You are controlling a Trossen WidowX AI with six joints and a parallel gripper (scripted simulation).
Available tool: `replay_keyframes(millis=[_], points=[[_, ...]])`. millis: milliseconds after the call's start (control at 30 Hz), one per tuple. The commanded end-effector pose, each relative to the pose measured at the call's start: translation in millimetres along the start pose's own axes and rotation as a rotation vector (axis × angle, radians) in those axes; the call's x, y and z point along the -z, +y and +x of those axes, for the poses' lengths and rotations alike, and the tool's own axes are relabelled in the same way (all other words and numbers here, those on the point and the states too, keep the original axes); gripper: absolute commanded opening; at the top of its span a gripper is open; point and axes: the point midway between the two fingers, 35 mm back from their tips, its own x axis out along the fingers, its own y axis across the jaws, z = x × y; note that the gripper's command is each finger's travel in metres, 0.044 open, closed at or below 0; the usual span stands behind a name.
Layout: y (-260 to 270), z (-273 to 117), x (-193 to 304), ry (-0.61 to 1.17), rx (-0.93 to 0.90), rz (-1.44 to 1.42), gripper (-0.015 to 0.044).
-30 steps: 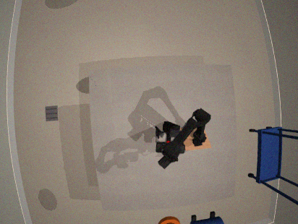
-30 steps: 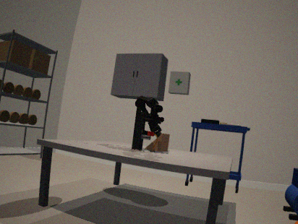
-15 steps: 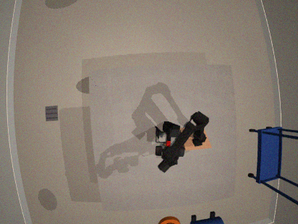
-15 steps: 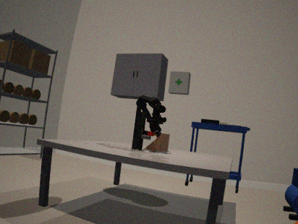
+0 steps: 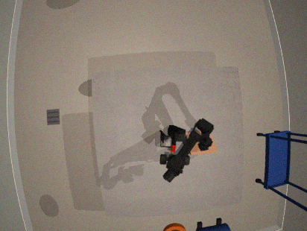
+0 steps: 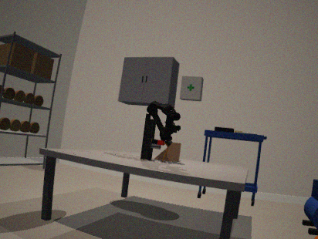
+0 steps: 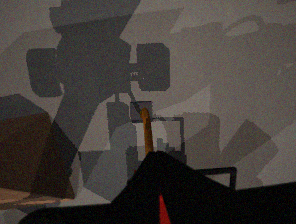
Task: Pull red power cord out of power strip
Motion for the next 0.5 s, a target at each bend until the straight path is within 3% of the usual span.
replay_keyframes(millis=[0, 467], points=[[0, -2, -9, -0.009, 0.002, 0.006, 0.0], [1, -1, -32, -0.008, 0.004, 0.006, 0.0]])
